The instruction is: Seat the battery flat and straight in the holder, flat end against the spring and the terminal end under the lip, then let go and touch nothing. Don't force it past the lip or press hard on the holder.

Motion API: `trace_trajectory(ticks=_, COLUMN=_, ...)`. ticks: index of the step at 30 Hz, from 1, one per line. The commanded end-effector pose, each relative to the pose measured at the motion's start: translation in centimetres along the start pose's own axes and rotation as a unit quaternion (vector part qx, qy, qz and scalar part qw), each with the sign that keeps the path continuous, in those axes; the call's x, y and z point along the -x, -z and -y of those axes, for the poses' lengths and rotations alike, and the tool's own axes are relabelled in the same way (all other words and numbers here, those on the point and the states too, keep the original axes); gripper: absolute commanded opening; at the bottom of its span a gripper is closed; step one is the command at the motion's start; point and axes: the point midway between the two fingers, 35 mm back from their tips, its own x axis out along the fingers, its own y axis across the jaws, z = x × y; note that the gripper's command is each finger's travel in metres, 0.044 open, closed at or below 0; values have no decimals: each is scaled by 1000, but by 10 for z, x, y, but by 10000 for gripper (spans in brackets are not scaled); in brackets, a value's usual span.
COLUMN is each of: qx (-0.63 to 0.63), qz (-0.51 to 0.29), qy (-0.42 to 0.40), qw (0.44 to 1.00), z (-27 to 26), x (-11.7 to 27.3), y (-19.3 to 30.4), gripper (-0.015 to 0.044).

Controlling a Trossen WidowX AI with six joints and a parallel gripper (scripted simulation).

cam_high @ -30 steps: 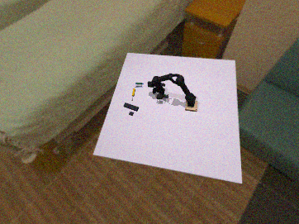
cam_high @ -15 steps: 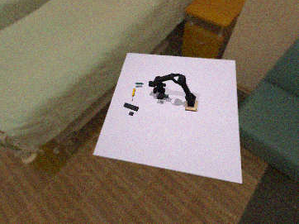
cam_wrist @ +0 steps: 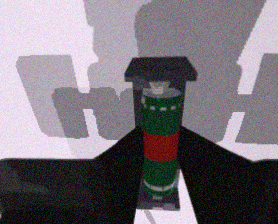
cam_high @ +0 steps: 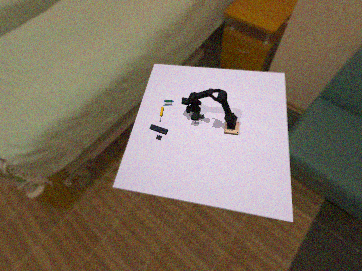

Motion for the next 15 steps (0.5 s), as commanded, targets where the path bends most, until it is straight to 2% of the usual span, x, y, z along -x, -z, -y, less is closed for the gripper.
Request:
trace_trajectory(ticks=1, qx=2, qz=17, qy=-2, qw=1000, z=-1, x=0, y=-3, gripper=69)
trace_trajectory(ticks=15, qx=5, qz=51, qy=-1, qw=999, z=-1, x=-2, y=0, gripper=69)
